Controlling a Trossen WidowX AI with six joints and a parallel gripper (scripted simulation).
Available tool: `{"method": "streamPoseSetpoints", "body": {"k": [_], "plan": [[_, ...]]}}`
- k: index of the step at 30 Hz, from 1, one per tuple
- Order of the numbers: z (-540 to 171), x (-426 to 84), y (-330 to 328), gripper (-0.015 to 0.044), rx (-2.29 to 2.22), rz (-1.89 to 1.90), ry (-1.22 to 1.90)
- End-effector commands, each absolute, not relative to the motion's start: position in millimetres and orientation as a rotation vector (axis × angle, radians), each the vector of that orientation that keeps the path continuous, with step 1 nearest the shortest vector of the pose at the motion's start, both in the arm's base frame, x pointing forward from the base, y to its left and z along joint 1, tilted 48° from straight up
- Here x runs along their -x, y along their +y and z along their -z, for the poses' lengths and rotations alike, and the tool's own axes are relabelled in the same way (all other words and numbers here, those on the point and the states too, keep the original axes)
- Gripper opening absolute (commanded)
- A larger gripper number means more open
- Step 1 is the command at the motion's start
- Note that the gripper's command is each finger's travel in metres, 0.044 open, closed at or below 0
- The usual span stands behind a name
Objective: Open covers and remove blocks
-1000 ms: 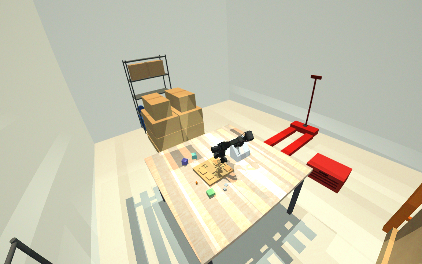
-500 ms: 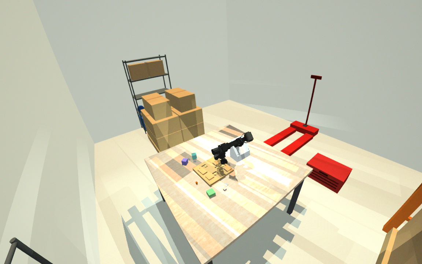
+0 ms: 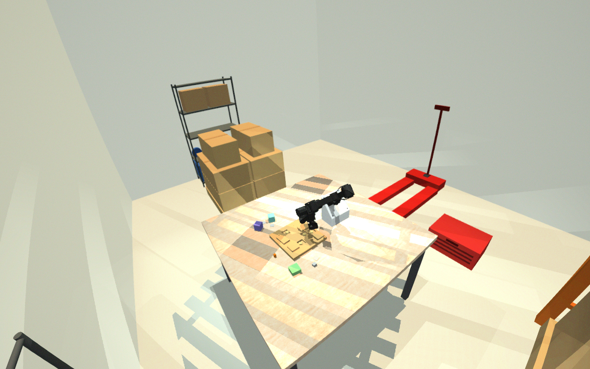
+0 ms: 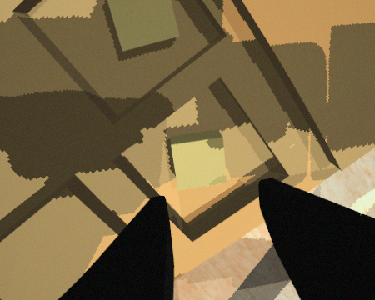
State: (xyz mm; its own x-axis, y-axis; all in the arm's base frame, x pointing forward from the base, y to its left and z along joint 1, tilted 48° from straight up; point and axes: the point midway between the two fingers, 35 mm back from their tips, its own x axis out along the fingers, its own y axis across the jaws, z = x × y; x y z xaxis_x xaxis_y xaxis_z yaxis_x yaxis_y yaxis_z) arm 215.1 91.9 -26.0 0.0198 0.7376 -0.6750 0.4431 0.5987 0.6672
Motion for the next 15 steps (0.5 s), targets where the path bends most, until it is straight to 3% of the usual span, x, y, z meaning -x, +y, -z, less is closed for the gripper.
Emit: {"method": "streamPoseSetpoints", "body": {"k": [1,15], "plan": [[26.2,-215.3,93.1,0.0144,-1.013,-0.304,1.614],[35.0,-215.9,102.7,0.0144,-1.013,-0.304,1.614]]}}
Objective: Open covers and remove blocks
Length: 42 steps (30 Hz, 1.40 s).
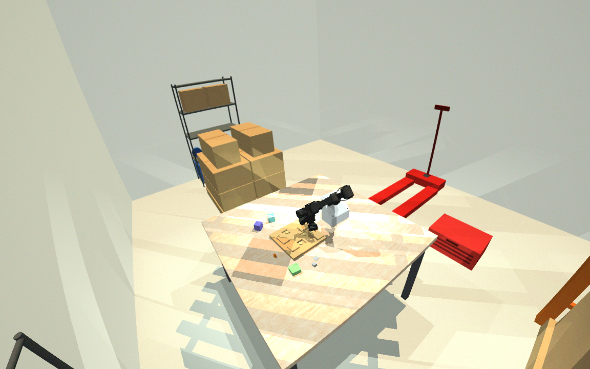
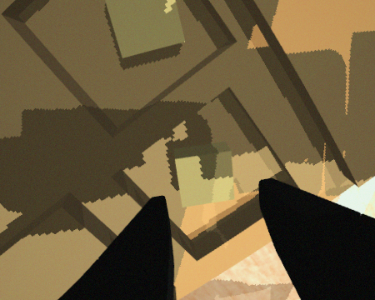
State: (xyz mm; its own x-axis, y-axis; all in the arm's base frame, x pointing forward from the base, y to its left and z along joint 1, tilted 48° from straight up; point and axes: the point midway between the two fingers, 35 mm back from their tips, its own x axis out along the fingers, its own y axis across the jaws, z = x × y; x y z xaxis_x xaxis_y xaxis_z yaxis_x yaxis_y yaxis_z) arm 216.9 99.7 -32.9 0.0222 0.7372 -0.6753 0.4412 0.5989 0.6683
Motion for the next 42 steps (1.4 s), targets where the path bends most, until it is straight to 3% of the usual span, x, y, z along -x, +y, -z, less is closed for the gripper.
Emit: {"method": "streamPoseSetpoints", "body": {"k": [1,28,37,42], "plan": [[35.7,-215.9,103.4,0.0144,-1.013,-0.304,1.614],[47.7,-215.6,117.2,0.0144,-1.014,-0.305,1.614],[46.4,-216.3,115.3,0.0084,-1.008,-0.305,1.613],[46.3,-216.4,115.1,0.0080,-1.008,-0.305,1.613]]}}
